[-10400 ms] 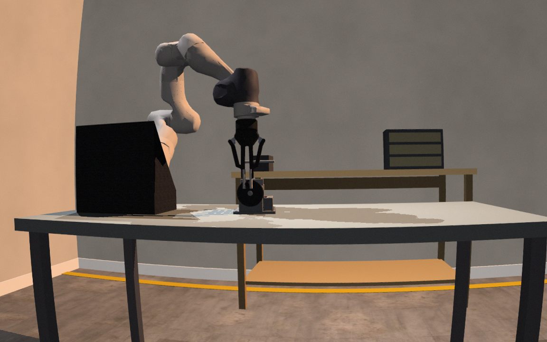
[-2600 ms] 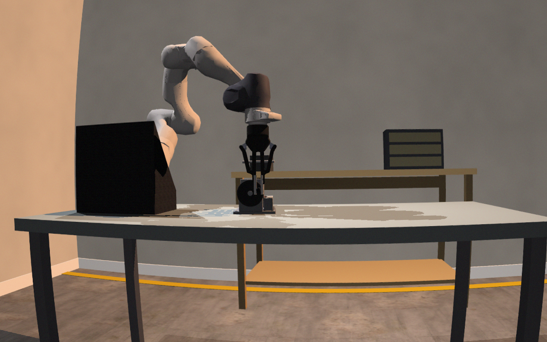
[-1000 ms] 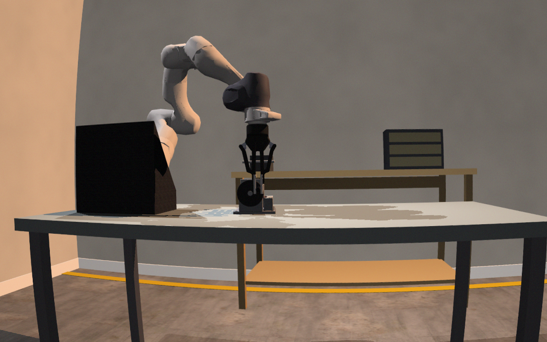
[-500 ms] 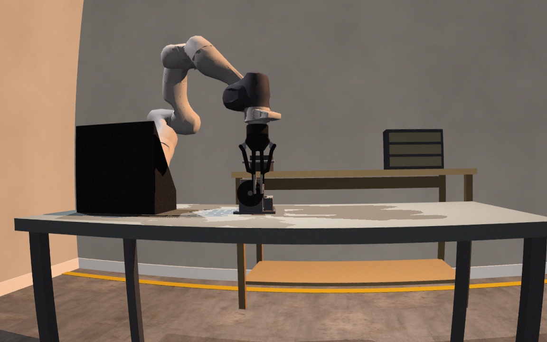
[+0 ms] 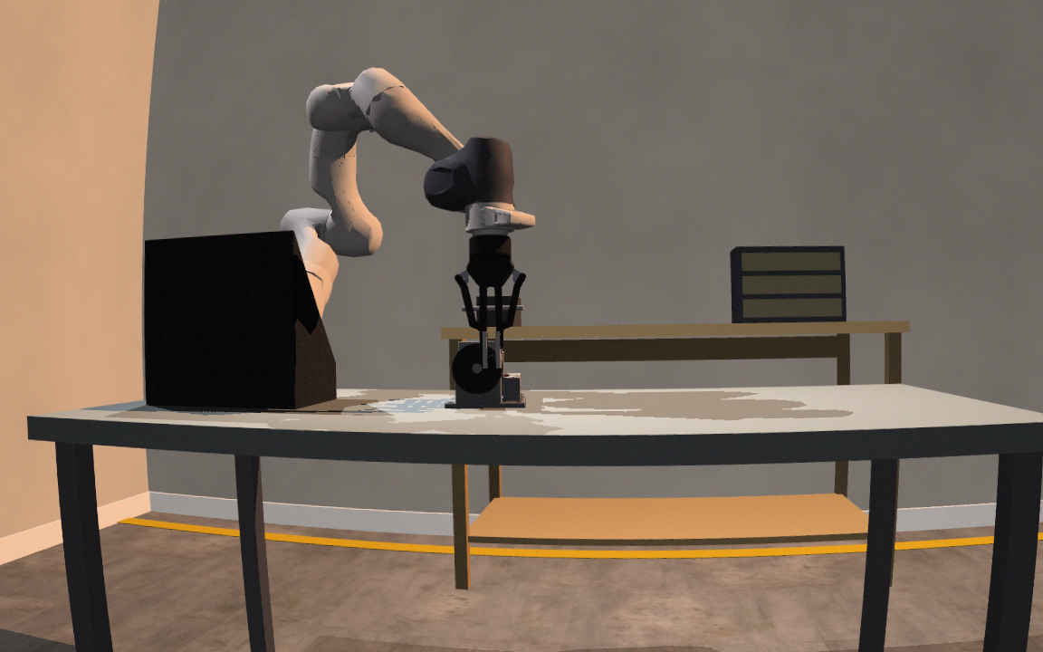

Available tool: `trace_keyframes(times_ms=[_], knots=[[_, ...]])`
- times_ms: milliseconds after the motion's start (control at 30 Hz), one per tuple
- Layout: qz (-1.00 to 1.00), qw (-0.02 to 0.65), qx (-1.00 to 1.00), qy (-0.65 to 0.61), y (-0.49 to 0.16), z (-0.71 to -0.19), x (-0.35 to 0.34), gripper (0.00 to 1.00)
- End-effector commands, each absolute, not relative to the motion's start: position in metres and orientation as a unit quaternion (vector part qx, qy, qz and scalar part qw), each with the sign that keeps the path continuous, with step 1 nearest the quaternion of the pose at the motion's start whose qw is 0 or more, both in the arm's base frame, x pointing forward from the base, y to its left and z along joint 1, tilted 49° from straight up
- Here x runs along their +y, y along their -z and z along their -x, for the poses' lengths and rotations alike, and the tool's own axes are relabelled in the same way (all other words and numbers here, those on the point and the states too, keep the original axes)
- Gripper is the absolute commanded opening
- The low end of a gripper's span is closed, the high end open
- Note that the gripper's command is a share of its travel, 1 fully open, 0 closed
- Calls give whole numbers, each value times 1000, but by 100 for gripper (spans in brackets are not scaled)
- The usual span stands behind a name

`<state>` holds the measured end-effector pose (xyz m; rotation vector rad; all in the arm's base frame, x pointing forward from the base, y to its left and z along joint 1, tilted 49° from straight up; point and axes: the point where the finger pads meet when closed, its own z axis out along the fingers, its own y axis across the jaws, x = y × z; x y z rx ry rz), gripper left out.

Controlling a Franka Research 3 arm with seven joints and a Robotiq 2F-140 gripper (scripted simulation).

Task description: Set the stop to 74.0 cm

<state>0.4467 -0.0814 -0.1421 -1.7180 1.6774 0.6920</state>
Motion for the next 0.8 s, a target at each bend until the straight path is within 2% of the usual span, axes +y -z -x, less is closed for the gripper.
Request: trace_keyframes(times_ms=[0, 767], knots=[[653, 316, 636, -264, 141, -444, -83, 4], [653, 316, 636, -264, 136, -435, -89, 4]])
